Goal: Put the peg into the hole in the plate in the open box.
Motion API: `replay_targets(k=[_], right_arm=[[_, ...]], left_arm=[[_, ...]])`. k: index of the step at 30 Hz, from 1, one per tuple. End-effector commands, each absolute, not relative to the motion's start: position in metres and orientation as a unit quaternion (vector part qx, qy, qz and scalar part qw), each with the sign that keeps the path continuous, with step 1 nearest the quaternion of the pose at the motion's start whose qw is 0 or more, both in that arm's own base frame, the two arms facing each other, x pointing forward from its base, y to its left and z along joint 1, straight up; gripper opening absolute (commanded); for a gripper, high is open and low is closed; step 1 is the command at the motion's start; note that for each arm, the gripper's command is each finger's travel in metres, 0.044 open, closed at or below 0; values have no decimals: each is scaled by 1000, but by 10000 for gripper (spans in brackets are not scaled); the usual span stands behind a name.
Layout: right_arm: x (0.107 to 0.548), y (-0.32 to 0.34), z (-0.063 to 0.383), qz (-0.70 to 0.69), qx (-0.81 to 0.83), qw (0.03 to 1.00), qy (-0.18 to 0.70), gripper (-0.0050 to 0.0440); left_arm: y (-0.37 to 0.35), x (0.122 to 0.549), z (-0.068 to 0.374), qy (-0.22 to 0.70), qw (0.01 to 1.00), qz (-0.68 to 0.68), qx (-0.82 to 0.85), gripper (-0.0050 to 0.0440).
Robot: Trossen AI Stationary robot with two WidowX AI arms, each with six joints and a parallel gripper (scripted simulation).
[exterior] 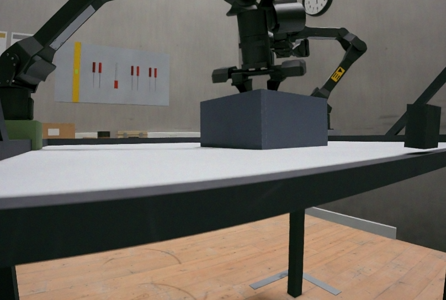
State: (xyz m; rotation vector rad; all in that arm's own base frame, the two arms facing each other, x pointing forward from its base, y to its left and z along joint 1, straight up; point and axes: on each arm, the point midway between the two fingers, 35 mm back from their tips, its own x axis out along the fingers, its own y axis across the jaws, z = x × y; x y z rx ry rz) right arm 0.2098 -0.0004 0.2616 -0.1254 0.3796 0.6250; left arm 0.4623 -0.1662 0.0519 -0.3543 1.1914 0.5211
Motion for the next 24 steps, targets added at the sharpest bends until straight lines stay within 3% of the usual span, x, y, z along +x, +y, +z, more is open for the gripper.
replay_targets(k=[1, 6, 8, 13, 24], right_arm=[[210, -1, 266, 304, -67, 933, 182, 440], [210, -1, 266, 304, -67, 933, 182, 440], [210, -1, 266, 304, -67, 933, 182, 440], [210, -1, 266, 304, -67, 933, 182, 440], [210, -1, 266, 304, -67, 933, 182, 440]], left_arm=[[-173, 466, 87, 531, 795, 228, -184, 194], [-176, 458, 109, 530, 796, 229, -184, 314], [-176, 458, 109, 530, 796, 229, -184, 314], [-174, 451, 110, 543, 795, 216, -167, 434], [-167, 445, 122, 559, 826, 49, -56, 440]])
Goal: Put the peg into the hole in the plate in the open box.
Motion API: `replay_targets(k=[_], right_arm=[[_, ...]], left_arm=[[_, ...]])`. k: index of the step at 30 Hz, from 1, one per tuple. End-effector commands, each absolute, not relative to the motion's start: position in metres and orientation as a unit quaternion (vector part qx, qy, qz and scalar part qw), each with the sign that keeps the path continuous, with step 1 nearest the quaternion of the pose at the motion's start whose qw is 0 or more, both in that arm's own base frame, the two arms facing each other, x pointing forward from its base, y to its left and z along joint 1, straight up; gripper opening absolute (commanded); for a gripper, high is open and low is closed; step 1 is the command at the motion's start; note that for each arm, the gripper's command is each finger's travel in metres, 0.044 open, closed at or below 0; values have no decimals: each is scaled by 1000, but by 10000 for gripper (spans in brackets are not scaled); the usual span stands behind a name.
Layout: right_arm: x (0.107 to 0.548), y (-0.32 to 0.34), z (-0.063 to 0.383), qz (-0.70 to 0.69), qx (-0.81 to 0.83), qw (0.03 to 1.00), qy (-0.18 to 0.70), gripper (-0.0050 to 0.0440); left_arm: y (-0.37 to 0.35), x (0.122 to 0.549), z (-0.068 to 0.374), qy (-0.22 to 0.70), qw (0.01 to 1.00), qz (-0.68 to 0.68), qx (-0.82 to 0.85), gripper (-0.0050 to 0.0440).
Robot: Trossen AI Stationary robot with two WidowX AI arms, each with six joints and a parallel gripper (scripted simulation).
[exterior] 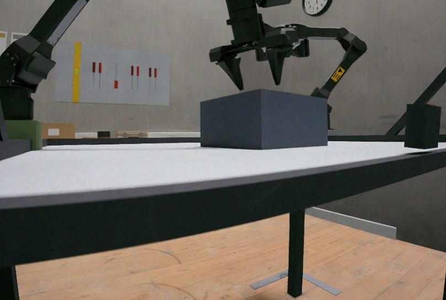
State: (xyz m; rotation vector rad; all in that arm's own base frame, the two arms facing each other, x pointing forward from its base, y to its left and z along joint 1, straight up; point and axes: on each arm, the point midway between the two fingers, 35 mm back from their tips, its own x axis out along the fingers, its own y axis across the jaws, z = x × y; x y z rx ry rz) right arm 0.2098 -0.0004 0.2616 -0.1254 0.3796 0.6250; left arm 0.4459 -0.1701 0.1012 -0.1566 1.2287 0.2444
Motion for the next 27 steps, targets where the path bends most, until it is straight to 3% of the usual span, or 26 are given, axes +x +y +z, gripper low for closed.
replay_targets(k=[1, 12, 27], right_arm=[[210, -1, 266, 304, -67, 933, 182, 440], [210, -1, 266, 304, -67, 933, 182, 440], [210, -1, 266, 304, -67, 933, 182, 440]], left_arm=[[-167, 445, 122, 559, 826, 49, -56, 440], [-161, 440, 132, 552, 821, -123, 79, 440], [-161, 441, 127, 555, 815, -139, 93, 440]])
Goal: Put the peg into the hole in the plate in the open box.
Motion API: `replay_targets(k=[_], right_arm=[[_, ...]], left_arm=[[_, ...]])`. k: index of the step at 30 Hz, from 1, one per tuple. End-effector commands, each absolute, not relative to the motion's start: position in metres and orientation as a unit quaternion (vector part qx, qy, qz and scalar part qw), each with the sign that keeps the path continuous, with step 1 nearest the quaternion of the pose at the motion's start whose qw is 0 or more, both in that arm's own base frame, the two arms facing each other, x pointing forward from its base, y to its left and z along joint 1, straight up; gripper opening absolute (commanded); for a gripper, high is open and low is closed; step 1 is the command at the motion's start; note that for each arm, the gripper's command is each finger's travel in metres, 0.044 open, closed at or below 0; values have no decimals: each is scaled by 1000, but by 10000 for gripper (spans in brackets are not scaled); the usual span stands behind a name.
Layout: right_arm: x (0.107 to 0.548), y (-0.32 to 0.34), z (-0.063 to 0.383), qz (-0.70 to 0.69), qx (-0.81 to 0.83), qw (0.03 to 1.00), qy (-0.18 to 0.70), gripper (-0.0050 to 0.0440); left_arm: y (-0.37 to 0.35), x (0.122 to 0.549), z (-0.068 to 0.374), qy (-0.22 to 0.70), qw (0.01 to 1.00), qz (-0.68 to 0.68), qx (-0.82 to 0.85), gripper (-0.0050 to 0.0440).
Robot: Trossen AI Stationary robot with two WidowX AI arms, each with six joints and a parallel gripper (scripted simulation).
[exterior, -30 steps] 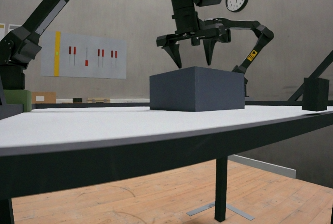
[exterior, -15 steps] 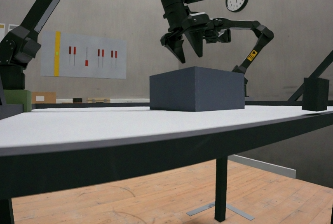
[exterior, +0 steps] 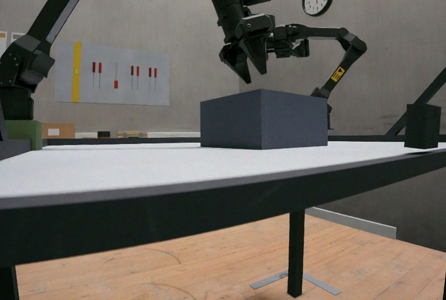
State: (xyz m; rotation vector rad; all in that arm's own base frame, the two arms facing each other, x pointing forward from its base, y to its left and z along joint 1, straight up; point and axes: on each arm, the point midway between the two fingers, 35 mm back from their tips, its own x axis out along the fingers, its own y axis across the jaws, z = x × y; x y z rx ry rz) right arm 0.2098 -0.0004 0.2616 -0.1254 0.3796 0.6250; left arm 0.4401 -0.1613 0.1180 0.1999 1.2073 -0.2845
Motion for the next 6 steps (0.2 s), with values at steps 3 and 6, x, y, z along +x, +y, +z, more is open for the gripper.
replay_targets(k=[3, 6], right_arm=[[210, -1, 266, 304, -67, 933, 182, 440], [210, -1, 266, 304, -67, 933, 182, 440]], left_arm=[[-161, 441, 127, 555, 815, -139, 93, 440], [-162, 442, 129, 553, 817, -137, 92, 440]])
